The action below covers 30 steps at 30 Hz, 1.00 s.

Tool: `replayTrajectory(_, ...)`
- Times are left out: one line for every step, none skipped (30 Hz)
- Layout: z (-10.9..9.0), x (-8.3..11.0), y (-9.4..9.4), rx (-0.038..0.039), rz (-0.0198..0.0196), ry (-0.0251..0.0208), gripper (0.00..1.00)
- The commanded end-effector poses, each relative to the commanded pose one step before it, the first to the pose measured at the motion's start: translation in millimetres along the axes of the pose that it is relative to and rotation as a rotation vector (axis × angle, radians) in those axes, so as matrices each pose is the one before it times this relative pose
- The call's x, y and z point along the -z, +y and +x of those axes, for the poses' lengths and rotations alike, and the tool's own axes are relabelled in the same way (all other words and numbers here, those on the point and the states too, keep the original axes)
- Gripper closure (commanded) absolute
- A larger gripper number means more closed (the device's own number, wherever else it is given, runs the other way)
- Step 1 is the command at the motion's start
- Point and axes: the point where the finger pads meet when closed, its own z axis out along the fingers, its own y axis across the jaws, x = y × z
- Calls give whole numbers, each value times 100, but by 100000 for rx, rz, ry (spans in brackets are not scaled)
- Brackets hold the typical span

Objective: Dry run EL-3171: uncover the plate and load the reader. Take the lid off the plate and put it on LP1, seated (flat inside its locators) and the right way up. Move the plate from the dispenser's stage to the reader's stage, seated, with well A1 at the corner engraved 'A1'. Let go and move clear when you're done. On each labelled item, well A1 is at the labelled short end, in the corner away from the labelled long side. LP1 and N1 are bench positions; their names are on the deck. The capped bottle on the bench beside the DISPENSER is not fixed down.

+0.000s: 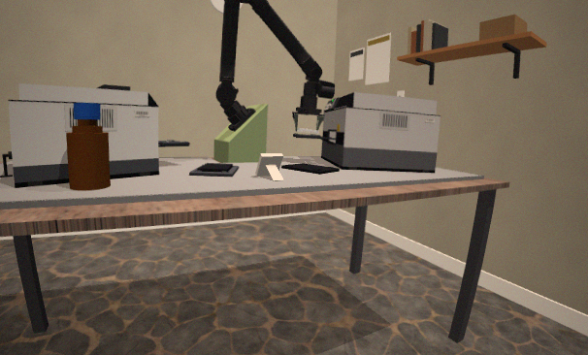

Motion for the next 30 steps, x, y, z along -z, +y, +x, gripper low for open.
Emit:
replayTrajectory(-142,1083,-1898,-635,5016,-66,14)
replayTrajectory(0,1,-7,-8,8,-12,14)
replayTrajectory(0,1,-7,-8,8,-12,14)
replayTrajectory(0,1,-7,-8,8,-12,14)
replayTrajectory(0,1,-7,-8,8,-12,14)
replayTrajectory(0,1,-7,-8,8,-12,14)
replayTrajectory(0,1,-7,-8,8,-12,14)
replayTrajectory(0,1,-7,-8,8,-12,14)
replayTrajectory(1,1,-1,-2,-16,-8,14)
replayTrajectory(0,0,0,0,0,0,14)
replayTrajectory(0,0,0,0,0,0,14)
replayTrajectory(18,1,102,106,-432,61,14)
replayTrajectory(16,1,89,92,-378,52,14)
replayTrajectory(16,1,89,92,-378,52,14)
replayTrajectory(16,1,89,92,-378,52,14)
replayTrajectory(16,1,89,92,-378,52,14)
replayTrajectory(16,1,89,92,-378,52,14)
replayTrajectory(4,1,18,17,-91,5,14)
replayTrajectory(4,1,18,17,-91,5,14)
replayTrajectory(4,1,18,17,-91,5,14)
replayTrajectory(0,1,-7,-9,10,-12,14)
replayTrajectory(-1,1,-15,-16,39,-17,14)
replayTrajectory(-1,1,-11,-13,26,-15,14)
replayTrajectory(-1,1,-13,-14,31,-16,14)
replayTrajectory(0,1,-8,-10,13,-13,14)
replayTrajectory(0,1,-8,-10,13,-13,14)
replayTrajectory(0,0,0,0,0,0,14)
replayTrajectory(0,0,0,0,0,0,14)
replayTrajectory(0,1,-8,-10,13,-13,14)
replayTrajectory(0,1,-8,-10,13,-13,14)
